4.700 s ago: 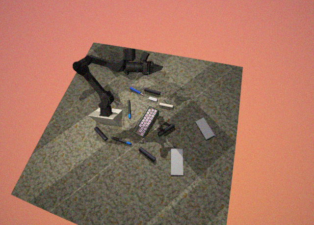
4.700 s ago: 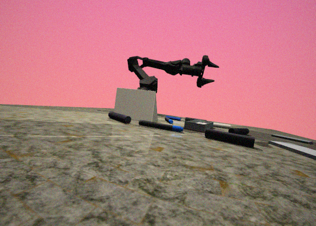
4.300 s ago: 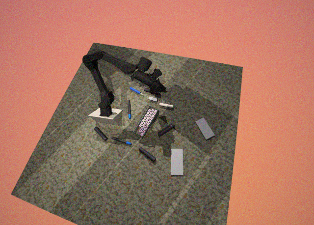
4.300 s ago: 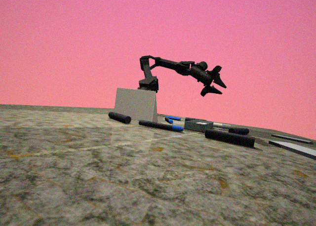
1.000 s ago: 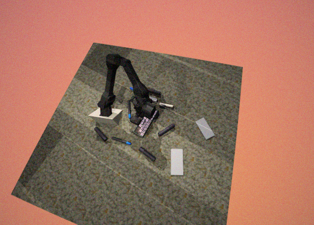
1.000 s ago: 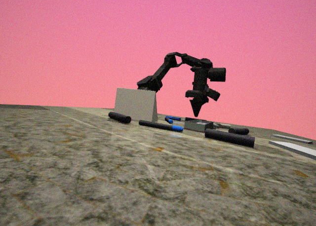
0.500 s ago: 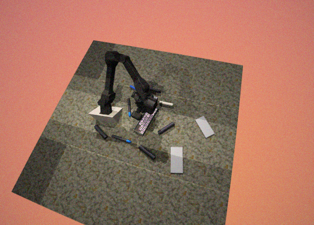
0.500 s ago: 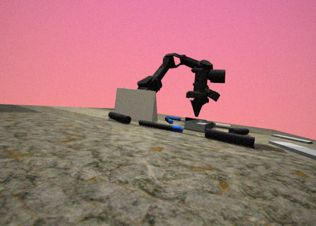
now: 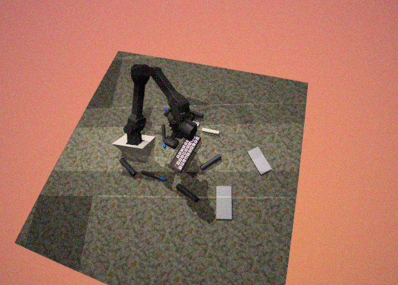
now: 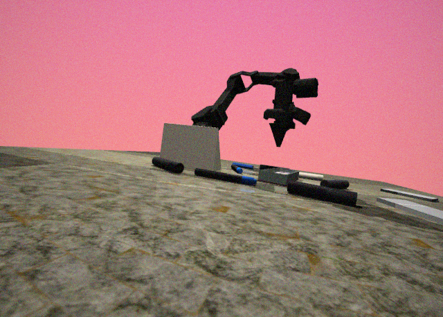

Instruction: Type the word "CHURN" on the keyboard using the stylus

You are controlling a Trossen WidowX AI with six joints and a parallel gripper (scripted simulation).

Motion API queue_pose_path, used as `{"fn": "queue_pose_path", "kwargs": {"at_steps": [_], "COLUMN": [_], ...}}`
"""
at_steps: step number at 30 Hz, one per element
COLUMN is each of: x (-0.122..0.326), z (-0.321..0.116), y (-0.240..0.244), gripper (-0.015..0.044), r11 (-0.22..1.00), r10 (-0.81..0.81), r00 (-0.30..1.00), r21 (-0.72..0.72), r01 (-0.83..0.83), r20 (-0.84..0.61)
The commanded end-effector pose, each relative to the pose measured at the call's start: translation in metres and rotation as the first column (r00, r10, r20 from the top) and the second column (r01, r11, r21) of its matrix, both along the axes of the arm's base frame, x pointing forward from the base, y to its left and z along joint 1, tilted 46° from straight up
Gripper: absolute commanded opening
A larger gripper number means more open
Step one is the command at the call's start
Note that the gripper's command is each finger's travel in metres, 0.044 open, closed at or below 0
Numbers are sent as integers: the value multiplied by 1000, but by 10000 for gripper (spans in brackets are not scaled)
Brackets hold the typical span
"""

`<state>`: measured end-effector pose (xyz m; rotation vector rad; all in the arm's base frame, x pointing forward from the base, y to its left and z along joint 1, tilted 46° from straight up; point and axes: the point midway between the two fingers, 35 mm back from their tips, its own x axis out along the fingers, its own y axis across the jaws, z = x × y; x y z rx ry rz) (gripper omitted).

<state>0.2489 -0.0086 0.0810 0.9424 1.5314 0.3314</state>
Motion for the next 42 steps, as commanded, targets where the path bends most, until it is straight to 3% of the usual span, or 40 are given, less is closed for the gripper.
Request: {"fn": "queue_pose_path", "kwargs": {"at_steps": [1, 5, 9, 20, 26, 35, 42], "x": [0, 0, 0, 0, -6, -38, -68], "z": [0, 0, 0, 0, 7, 34, 62], "y": [0, 0, 0, 0, 23, 90, 127], "gripper": [0, 105, 0, 0, 150, 150, 150], "r11": [1000, 1000, 1000, 1000, 994, 919, 890], "r10": [0, 1, 1, 0, 30, -6, -120], "r00": [1000, 1000, 1000, 1000, 999, 1000, 978], "r21": [0, 0, 0, 0, -99, -394, -418], "r01": [0, -1, -1, 0, -35, 2, 183], "r20": [0, 0, 0, 0, -44, -8, 172]}}
